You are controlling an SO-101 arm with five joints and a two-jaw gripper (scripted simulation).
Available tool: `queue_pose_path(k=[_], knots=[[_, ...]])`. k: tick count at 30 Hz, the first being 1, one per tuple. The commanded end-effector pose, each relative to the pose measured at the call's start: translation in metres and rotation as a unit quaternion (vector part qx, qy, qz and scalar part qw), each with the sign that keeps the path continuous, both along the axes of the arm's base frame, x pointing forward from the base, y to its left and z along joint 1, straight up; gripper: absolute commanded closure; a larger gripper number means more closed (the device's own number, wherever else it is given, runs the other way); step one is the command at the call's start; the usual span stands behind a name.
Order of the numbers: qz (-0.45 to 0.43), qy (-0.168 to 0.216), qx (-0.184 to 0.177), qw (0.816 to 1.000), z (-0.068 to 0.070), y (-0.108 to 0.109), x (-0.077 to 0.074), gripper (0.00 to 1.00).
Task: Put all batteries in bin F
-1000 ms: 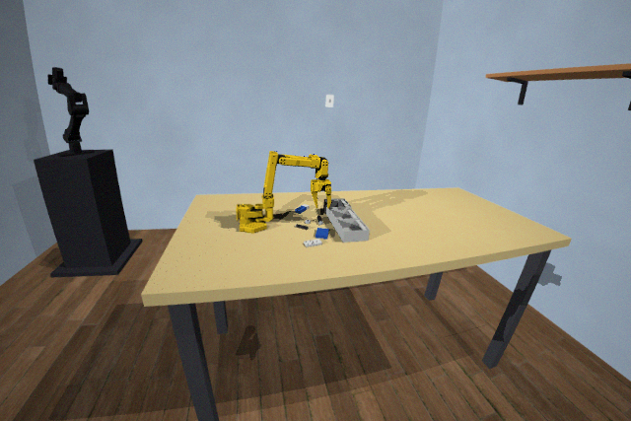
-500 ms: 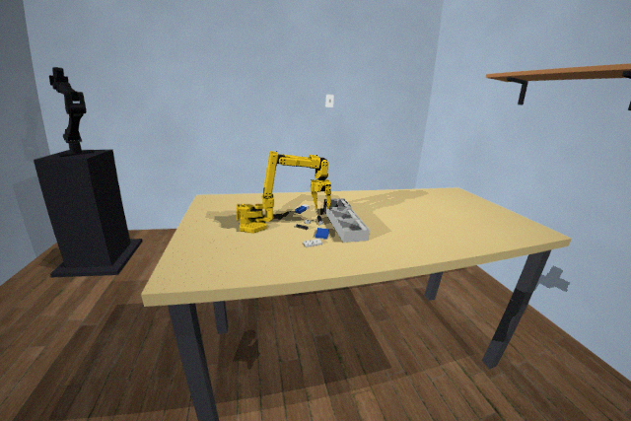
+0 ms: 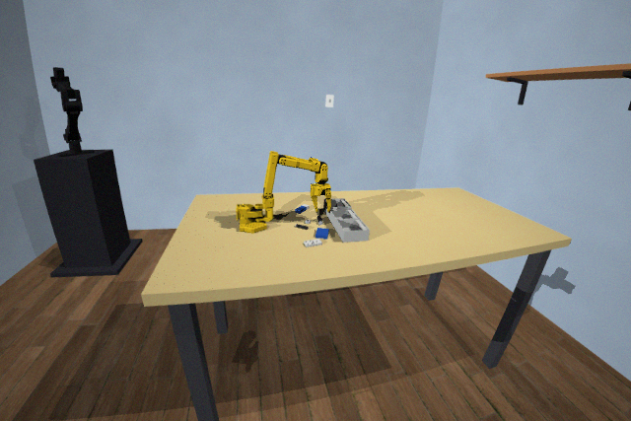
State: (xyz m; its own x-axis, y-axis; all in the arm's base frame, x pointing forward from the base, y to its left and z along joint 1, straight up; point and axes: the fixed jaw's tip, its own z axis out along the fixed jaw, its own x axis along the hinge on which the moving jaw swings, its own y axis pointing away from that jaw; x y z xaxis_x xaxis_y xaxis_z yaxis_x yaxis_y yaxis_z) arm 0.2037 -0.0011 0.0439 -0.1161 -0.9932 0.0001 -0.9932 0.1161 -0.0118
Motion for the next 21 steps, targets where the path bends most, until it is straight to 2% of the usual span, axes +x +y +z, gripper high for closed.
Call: queue_pose_path(k=[1,8,21], knots=[[-0.001,-0.017,0.0,1.0,-0.003,-0.002,0.004,0.79],[-0.001,-0.017,0.0,1.0,-0.016,-0.002,0.004,0.79],[-0.001,-0.017,0.0,1.0,-0.026,-0.002,0.004,0.79]])
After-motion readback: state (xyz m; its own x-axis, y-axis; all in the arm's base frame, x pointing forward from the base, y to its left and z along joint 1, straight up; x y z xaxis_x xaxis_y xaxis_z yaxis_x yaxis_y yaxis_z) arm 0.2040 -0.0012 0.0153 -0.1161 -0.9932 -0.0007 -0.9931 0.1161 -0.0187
